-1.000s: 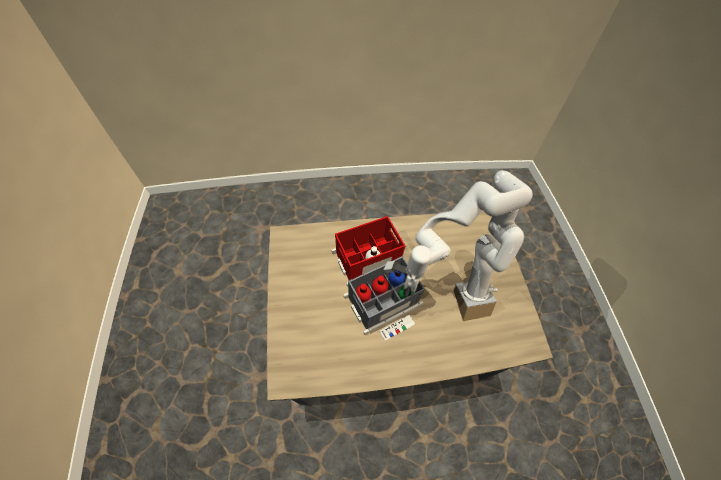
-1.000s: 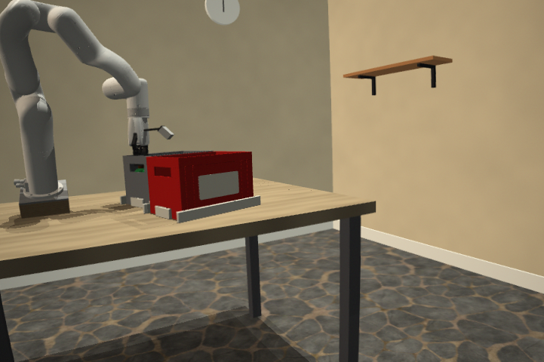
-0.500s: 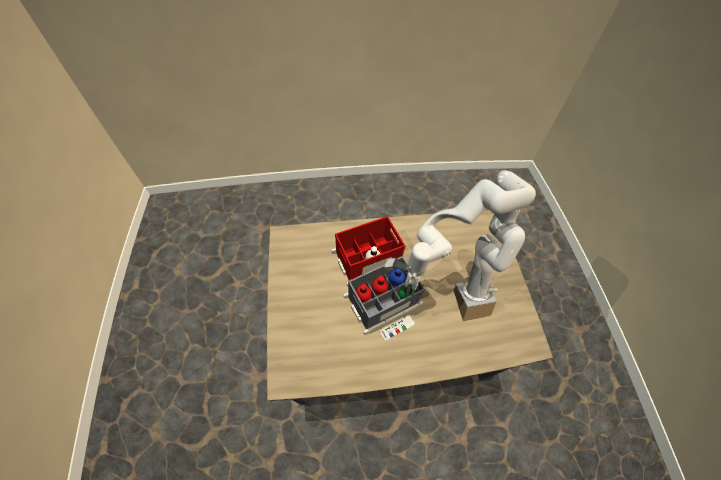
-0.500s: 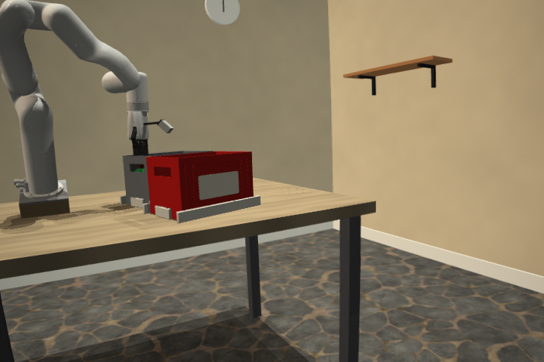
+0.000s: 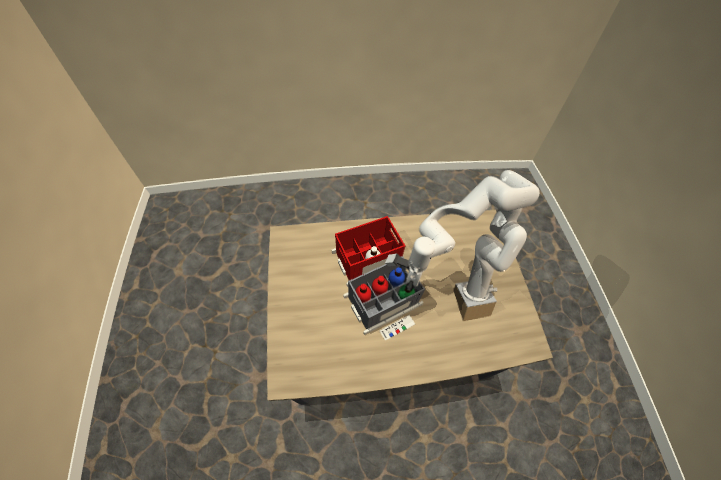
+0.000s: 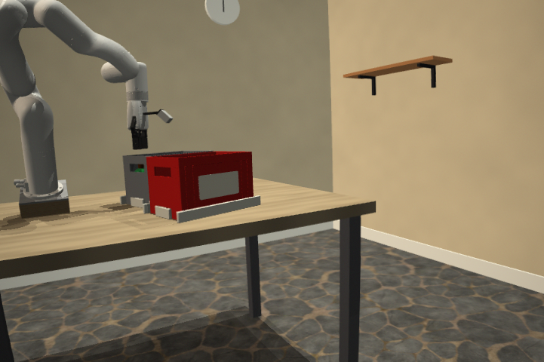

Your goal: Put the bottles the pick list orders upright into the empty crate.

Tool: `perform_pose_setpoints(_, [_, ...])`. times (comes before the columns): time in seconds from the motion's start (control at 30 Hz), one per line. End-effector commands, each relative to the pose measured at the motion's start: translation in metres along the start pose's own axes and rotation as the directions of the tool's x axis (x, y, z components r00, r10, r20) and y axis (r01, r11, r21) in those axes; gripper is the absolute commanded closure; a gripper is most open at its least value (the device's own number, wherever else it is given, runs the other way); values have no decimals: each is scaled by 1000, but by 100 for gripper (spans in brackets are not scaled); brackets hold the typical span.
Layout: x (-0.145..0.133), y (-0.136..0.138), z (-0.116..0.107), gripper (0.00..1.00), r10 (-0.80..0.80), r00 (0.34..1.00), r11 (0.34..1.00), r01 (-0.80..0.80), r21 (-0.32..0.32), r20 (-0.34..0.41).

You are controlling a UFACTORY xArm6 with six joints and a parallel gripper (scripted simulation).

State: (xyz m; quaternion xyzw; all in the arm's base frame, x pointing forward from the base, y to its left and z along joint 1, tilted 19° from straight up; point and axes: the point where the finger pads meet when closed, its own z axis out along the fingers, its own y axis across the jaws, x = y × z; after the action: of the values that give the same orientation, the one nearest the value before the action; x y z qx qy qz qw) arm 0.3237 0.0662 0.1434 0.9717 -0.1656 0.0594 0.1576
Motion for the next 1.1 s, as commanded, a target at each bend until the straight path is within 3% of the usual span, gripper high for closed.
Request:
perform_pose_setpoints(0.0, [1,-1,-14,35,1,1000,1000,-1,3,-3])
perform_pose_setpoints(0.2, [1,0,-29,35,1,1000,1000,-1,3,-3])
perform_pose_setpoints(0.4, [1,0,-29,35,1,1000,1000,-1,3,-3])
perform_pose_setpoints(1.07, [-45,-72,-61,35,1,1000,1000,-1,3,-2])
